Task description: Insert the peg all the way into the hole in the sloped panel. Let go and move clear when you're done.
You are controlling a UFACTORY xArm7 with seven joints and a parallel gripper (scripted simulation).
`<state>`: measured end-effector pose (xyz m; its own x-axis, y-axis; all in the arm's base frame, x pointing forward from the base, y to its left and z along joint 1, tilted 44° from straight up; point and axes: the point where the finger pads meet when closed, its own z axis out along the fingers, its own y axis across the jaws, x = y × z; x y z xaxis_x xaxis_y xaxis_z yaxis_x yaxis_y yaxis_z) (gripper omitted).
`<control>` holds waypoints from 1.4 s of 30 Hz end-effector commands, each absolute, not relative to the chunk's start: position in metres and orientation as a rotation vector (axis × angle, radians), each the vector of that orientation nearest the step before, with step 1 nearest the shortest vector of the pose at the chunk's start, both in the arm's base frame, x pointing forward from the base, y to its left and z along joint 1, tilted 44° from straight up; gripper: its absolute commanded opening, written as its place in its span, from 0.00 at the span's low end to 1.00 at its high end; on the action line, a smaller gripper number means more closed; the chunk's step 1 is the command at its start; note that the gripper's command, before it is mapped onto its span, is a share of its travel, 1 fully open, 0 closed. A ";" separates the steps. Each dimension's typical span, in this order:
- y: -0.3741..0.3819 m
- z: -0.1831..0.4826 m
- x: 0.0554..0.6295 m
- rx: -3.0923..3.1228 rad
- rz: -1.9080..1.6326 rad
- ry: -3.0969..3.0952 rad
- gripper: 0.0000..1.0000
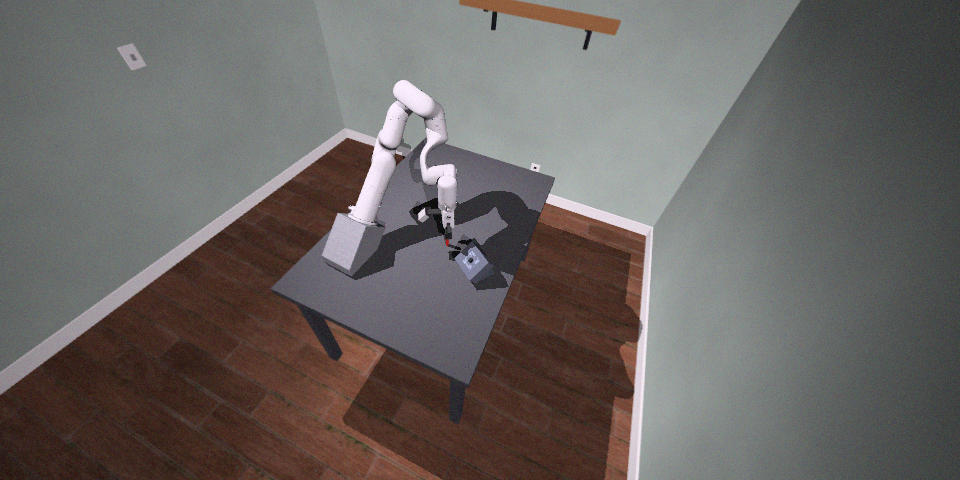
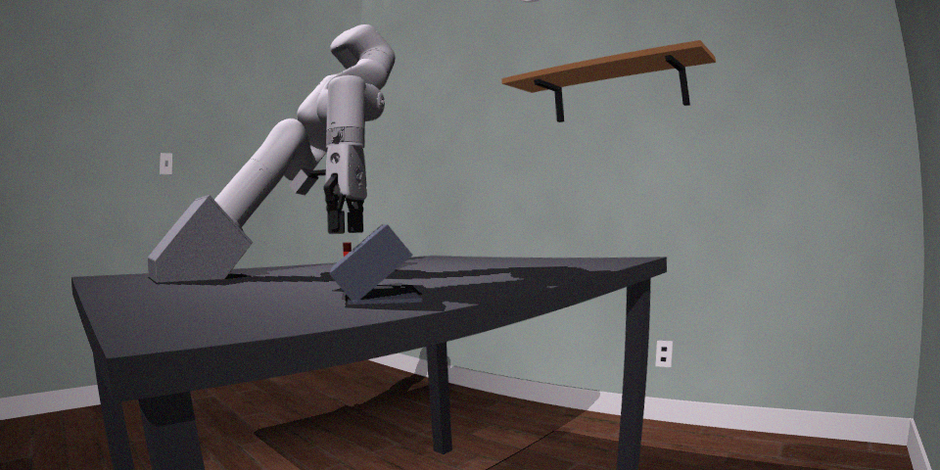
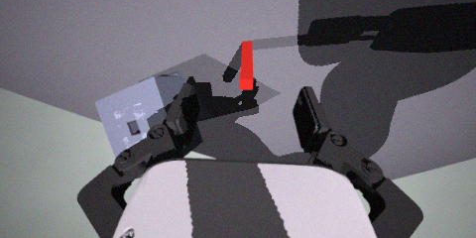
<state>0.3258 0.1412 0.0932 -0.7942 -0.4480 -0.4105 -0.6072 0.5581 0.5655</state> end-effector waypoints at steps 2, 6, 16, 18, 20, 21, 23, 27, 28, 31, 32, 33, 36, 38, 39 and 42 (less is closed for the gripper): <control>0.147 0.088 0.328 -0.882 1.060 2.570 1.00; 0.151 0.083 0.327 -0.882 1.060 2.570 1.00; 0.161 0.072 0.327 -0.881 1.059 2.570 1.00; 0.162 0.072 0.327 -0.881 1.059 2.570 1.00; 0.164 0.070 0.327 -0.881 1.059 2.570 1.00; 0.164 0.069 0.327 -0.881 1.059 2.570 1.00; 0.165 0.068 0.327 -0.881 1.059 2.570 1.00; 0.163 0.071 0.327 -0.882 1.058 2.571 0.77; 0.163 0.071 0.327 -0.882 1.058 2.571 0.70; 0.163 0.071 0.327 -0.882 1.058 2.571 0.47; 0.163 0.071 0.327 -0.882 1.058 2.571 0.39; 0.163 0.071 0.327 -0.882 1.058 2.571 0.39; 0.163 0.071 0.327 -0.882 1.058 2.571 0.24; 0.163 0.071 0.327 -0.882 1.058 2.571 0.09; 0.163 0.071 0.327 -0.882 1.058 2.571 0.02; 0.163 0.071 0.327 -0.882 1.058 2.571 0.00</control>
